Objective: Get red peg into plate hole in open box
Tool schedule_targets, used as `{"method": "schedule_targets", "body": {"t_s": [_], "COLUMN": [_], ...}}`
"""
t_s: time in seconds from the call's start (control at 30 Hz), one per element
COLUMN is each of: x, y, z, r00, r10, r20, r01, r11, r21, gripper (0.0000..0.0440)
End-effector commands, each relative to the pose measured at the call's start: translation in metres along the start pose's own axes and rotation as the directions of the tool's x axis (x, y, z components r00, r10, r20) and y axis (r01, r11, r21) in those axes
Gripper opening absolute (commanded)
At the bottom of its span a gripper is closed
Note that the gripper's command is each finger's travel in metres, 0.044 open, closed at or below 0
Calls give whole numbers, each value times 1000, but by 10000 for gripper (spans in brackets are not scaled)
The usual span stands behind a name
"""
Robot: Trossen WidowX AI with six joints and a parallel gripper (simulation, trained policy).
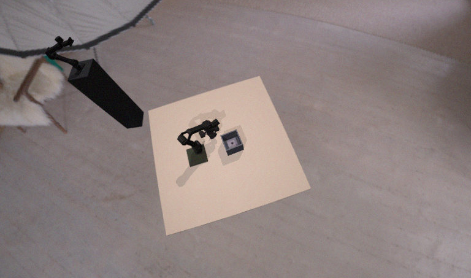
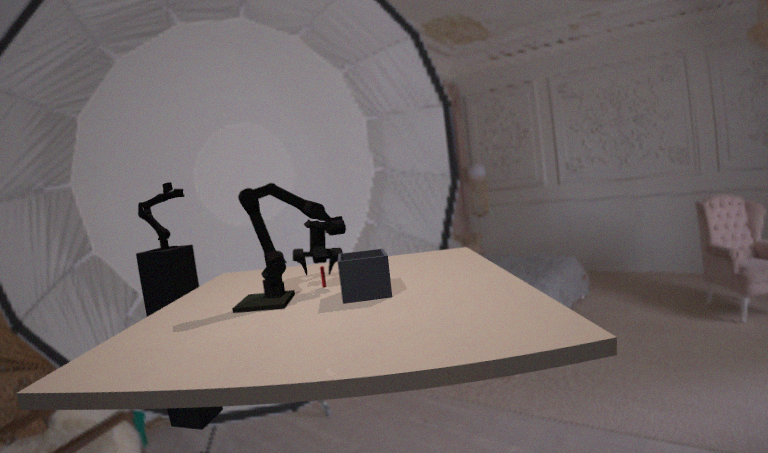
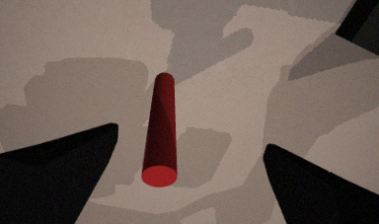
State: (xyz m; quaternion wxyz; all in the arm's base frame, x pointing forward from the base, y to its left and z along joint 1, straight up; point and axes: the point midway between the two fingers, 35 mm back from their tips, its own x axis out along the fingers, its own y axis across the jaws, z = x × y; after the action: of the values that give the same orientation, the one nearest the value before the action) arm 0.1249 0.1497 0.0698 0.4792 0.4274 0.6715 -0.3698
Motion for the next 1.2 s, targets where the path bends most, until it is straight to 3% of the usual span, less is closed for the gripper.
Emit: {"method": "schedule_targets", "body": {"t_s": [0.0, 0.47, 1.17], "x": [8, 14, -66], "y": [3, 18, 49], "z": [3, 1, -28], "r00": [1000, 1000, 957], "r10": [1, 18, 263], "r20": [14, 22, -126], "r01": [-1, -17, -279], "r11": [1000, 997, 950], "r21": [-7, -71, -139], "gripper": [349, 0, 0]}}
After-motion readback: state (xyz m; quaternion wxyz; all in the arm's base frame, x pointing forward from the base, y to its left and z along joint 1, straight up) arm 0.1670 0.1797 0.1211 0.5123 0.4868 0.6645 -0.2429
